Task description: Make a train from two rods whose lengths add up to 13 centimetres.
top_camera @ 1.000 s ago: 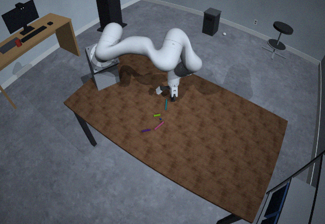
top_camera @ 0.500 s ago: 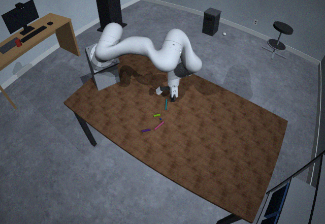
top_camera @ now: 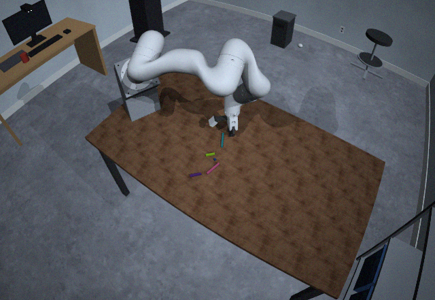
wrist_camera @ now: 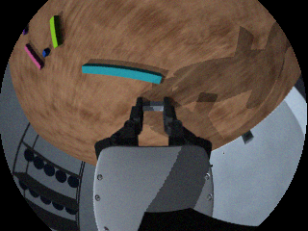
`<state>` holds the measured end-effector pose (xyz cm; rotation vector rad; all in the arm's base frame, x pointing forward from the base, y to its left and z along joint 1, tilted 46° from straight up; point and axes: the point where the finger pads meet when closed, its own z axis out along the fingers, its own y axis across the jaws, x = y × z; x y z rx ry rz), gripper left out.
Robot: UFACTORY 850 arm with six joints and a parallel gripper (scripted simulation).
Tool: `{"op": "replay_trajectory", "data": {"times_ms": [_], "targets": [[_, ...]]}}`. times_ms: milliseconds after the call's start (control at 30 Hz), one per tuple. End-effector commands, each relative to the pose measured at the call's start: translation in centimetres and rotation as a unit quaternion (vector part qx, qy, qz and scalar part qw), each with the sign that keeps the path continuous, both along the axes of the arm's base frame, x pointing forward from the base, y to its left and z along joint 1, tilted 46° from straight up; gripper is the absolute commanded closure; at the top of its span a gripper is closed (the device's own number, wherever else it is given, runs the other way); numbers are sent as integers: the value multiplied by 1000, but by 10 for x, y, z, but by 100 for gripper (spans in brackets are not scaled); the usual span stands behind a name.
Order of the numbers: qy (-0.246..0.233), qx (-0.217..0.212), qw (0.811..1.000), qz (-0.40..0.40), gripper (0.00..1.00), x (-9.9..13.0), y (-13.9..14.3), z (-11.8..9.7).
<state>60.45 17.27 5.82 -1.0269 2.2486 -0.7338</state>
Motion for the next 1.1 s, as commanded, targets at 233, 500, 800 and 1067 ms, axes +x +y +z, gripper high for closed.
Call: {"op": "replay_trajectory", "data": {"times_ms": [233, 500, 800, 1067], "targets": [[0, 0, 1000, 0, 73, 0, 0, 0], [0, 0, 1000, 0, 65, 0, 0, 0], [0, 0, 1000, 0, 57, 0, 0, 0], [0, 0, 1000, 0, 53, 0, 0, 0]]}}
